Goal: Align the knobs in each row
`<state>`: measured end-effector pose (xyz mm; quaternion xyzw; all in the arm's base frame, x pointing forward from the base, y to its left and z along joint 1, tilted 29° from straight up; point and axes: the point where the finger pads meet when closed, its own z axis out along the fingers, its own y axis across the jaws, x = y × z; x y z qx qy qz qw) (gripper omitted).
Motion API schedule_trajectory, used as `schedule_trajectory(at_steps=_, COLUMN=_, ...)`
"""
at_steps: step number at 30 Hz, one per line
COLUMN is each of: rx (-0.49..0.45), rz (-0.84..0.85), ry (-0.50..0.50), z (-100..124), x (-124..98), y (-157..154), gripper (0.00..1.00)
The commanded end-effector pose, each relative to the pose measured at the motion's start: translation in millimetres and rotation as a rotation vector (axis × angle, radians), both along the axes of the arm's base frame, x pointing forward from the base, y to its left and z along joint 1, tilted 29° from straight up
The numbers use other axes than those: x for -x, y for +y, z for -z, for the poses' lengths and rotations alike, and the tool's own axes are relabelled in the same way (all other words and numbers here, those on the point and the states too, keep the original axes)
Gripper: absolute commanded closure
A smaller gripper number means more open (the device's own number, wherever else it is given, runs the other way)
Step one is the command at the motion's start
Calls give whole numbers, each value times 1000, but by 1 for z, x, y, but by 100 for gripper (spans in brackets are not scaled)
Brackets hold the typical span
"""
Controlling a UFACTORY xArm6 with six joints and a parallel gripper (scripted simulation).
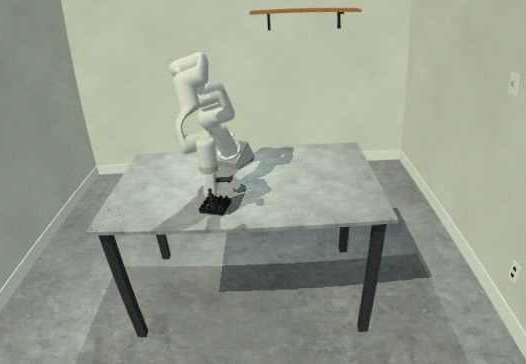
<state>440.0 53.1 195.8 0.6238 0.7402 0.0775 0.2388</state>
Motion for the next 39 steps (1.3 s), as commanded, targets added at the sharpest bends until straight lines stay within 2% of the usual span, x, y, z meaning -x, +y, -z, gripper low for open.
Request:
schedule_trajectory(at_steps=1, rx=-1, rz=-1, ry=-4, z=-5, x=1, y=1, gripper=81)
schedule_trajectory(at_steps=16, rx=-1, rz=-1, ry=-4, z=-31, x=14, y=7, gripper=81)
schedule_trajectory(at_steps=32, rx=-1, rz=0, ry=-4, z=-32, x=15, y=7, gripper=81)
schedule_trajectory(at_steps=39, rx=-17, rz=29, ry=-10, z=-21, x=66, y=40, gripper=81)
